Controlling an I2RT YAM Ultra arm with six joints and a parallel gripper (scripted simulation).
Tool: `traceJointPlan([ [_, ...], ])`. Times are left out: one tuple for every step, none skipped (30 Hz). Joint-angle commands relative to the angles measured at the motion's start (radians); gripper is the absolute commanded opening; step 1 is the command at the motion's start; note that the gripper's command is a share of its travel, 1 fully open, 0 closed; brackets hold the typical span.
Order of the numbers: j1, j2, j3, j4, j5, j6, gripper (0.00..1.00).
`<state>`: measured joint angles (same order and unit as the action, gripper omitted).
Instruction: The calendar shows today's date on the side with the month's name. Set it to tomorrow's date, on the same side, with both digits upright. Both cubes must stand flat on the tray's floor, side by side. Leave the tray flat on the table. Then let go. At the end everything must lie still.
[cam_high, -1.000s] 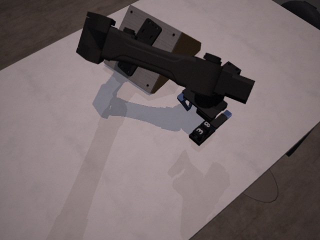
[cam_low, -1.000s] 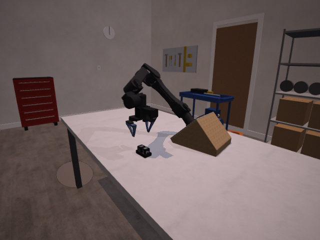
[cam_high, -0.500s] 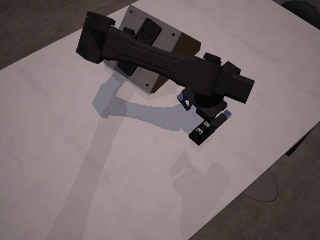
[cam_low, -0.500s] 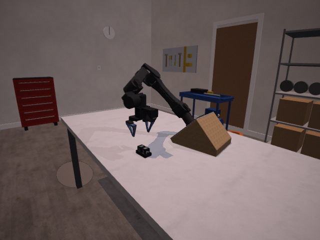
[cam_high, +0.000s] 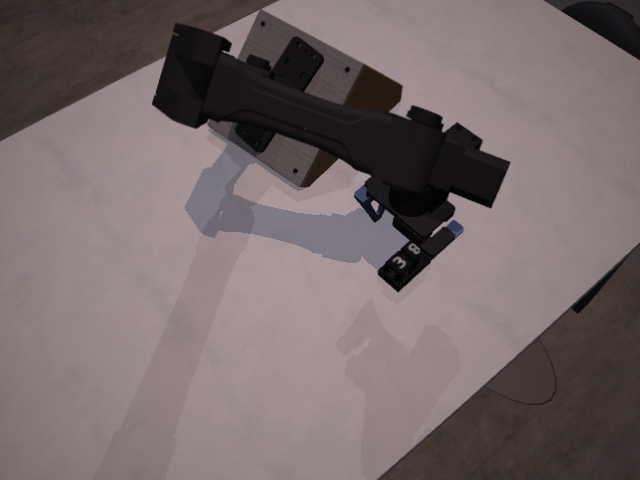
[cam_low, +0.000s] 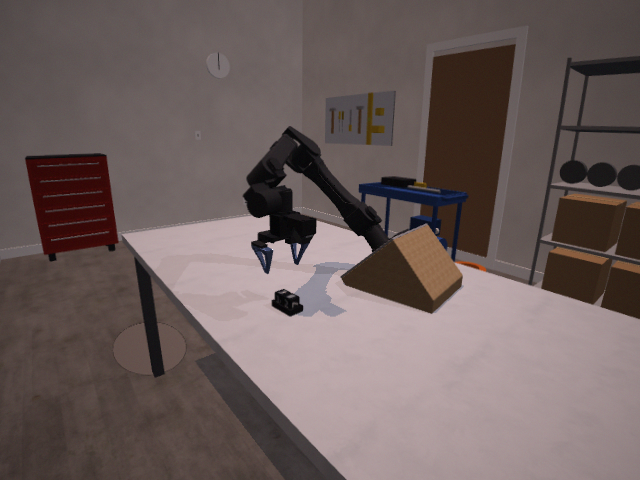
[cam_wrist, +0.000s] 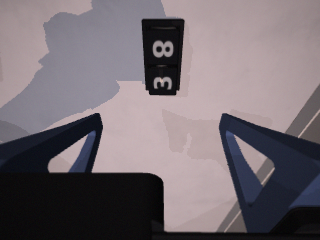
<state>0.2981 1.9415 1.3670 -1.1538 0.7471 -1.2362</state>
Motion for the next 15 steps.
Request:
traceJointPlan([
  [0.017, -0.006, 0.007, -0.001, -0.006, 0.001, 1.00],
  [0.017, -0.006, 0.007, -0.001, -0.006, 0.001, 1.00],
  [0.017, -0.006, 0.007, -0.001, -0.006, 0.001, 1.00],
  [0.017, -0.006, 0.007, -0.001, -0.006, 0.001, 1.00],
  [0.017, -0.006, 0.007, -0.001, -0.006, 0.001, 1.00],
  [0.017, -0.006, 0.007, -0.001, -0.006, 0.001, 1.00],
  [0.017, -0.006, 0.007, -0.001, -0.006, 0.001, 1.00],
  [0.017, -0.006, 0.007, -0.001, -0.006, 0.001, 1.00],
  [0.017, -0.006, 0.007, -0.001, -0.006, 0.001, 1.00],
  [0.017, -0.006, 0.007, -0.001, -0.006, 0.001, 1.00],
  [0.017, -0.006, 0.007, -0.002, -0.006, 0.002, 1.00],
  [0.018, -0.006, 0.009, -0.004, -0.006, 0.003, 1.00],
  [0.020, -0.006, 0.012, -0.009, -0.006, 0.006, 1.00],
  [0.023, -0.006, 0.016, -0.016, -0.007, 0.010, 1.00],
  [0.027, -0.006, 0.023, -0.026, -0.007, 0.015, 1.00],
])
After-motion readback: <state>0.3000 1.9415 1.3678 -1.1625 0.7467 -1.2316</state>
